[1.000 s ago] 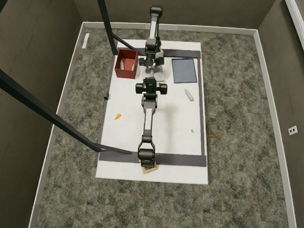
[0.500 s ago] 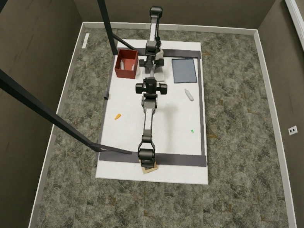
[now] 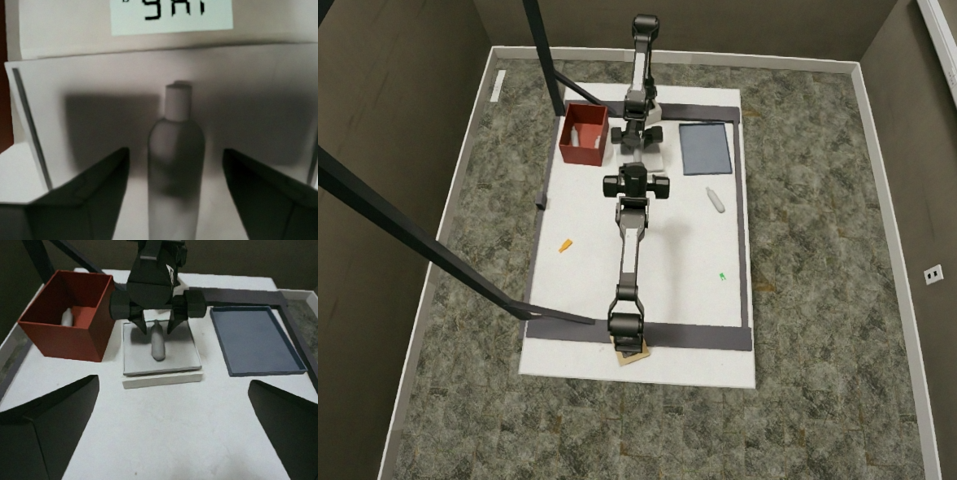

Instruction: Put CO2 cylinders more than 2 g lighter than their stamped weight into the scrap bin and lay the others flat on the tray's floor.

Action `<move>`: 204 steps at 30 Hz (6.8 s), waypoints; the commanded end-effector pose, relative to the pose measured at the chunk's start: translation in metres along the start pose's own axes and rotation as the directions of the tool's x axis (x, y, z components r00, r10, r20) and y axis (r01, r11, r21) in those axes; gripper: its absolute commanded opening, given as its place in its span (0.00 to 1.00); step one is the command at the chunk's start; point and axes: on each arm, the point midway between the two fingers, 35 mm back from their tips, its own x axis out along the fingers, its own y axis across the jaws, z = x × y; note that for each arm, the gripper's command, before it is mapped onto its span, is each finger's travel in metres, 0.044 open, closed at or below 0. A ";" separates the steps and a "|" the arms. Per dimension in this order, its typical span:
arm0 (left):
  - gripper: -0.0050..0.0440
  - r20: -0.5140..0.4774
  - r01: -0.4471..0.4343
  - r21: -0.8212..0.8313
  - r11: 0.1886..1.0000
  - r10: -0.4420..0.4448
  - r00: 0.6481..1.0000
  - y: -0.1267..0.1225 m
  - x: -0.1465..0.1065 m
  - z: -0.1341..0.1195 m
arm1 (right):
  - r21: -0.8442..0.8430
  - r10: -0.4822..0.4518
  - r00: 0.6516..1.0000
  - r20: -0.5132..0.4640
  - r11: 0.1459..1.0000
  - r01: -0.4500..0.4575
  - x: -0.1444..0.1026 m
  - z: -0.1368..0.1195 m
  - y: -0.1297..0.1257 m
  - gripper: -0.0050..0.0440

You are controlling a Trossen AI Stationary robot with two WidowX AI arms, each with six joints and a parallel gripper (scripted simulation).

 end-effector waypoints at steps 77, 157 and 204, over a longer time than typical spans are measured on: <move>0.00 -0.116 -0.134 0.030 0.991 0.136 0.984 0.156 -0.108 0.020 | -0.219 0.402 0.901 0.161 0.905 -0.364 0.010 0.016 0.018 1.00; 1.00 -0.311 -0.427 -0.584 0.690 0.295 0.903 0.174 -0.174 -0.031 | 0.364 -0.076 0.985 -0.156 0.923 0.129 0.037 0.002 0.005 1.00; 1.00 -0.744 -0.509 -0.250 -0.824 -0.173 0.645 -0.154 -0.200 -0.217 | 0.491 -0.726 0.635 -0.265 0.465 0.736 -0.023 -0.006 -0.014 1.00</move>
